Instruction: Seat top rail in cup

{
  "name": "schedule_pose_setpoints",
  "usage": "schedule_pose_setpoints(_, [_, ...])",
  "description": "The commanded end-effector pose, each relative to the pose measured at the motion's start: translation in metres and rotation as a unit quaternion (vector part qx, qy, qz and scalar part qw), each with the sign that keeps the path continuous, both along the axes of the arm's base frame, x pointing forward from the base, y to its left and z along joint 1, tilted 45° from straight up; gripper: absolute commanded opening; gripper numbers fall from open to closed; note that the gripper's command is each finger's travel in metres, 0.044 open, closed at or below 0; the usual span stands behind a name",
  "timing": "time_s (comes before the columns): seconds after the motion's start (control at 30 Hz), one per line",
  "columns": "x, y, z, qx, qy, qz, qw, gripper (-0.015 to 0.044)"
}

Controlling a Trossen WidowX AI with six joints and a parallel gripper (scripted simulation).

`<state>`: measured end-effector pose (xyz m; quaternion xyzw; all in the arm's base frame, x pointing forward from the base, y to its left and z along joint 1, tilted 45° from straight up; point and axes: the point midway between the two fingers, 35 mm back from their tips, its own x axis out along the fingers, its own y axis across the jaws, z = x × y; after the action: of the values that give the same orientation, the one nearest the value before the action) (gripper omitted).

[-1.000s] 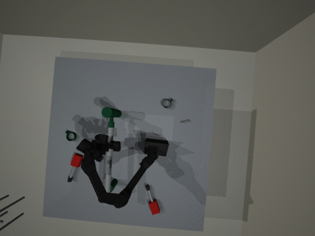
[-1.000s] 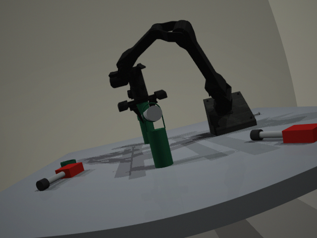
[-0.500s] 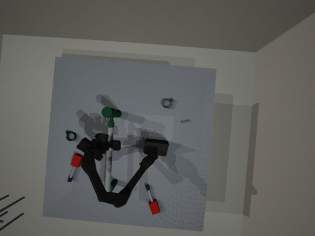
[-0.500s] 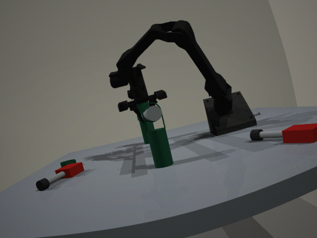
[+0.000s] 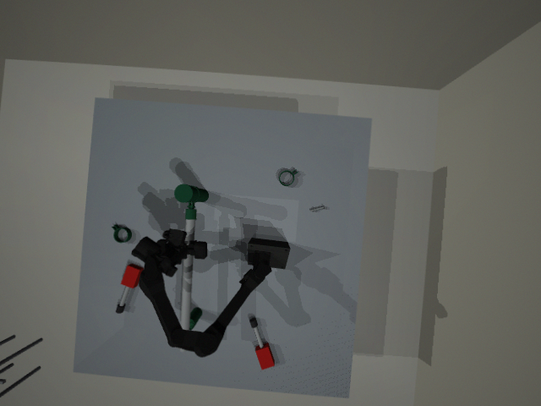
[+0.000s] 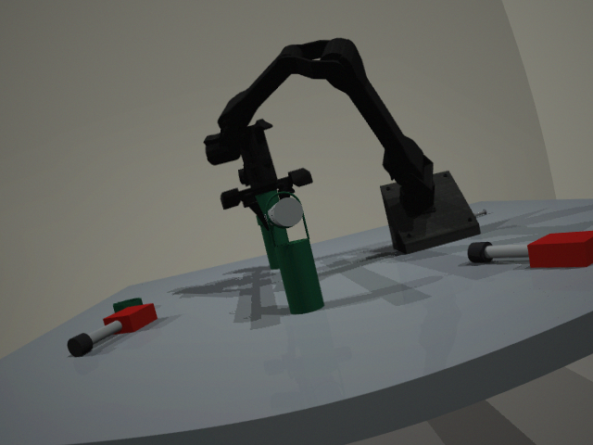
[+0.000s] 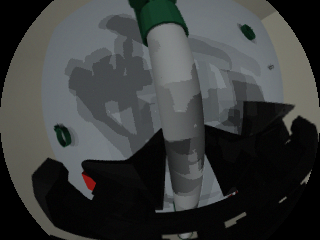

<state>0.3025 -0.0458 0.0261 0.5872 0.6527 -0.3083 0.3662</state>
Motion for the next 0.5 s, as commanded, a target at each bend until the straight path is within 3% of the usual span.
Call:
schedule_pose_setpoints(0.0, [0.0, 0.0, 0.0, 0.0, 0.0, 0.0, 1.0, 0.021])
schedule_pose_setpoints(0.3, [-0.001, -0.001, 0.037, 0.0, 0.0, 0.0, 1.0, 0.044])
schedule_pose_setpoints(0.47, [-0.004, -0.001, 0.056, 0.0, 0.001, 0.0, 1.0, 0.044])
